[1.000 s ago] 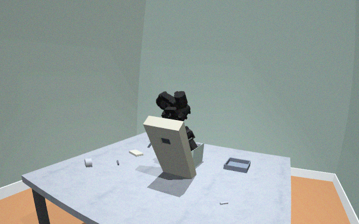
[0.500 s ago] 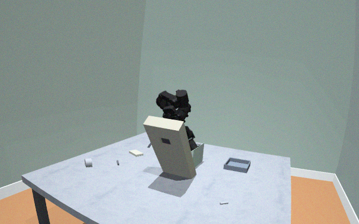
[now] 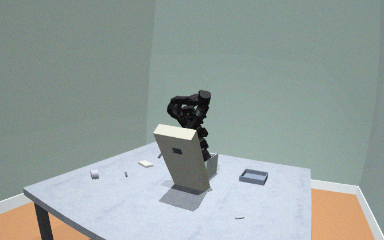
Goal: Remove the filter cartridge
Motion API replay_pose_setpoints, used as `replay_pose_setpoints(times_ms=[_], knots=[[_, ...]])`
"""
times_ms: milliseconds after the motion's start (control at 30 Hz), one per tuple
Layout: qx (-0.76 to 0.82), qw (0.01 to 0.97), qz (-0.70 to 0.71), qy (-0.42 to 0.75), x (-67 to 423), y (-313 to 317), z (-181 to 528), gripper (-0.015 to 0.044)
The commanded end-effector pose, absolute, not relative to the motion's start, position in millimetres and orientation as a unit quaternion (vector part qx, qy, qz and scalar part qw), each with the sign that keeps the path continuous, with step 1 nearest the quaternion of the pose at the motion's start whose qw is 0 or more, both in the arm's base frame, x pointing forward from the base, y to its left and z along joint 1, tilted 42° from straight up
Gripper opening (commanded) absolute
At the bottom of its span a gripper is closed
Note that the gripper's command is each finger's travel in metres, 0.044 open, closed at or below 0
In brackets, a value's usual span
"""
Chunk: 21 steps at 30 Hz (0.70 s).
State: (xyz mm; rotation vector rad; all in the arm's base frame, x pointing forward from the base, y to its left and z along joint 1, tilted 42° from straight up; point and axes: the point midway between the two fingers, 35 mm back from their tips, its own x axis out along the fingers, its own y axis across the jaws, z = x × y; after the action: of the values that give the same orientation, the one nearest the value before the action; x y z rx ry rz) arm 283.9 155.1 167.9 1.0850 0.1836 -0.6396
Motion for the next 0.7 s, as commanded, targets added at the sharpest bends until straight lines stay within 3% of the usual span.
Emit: replay_pose_setpoints(times_ms=[0,667], knots=[[0.51,0.803,-0.297,0.08,281.1,152.8,169.8,0.0],[0.51,0.803,-0.297,0.081,250.2,115.1,127.0,0.0]])
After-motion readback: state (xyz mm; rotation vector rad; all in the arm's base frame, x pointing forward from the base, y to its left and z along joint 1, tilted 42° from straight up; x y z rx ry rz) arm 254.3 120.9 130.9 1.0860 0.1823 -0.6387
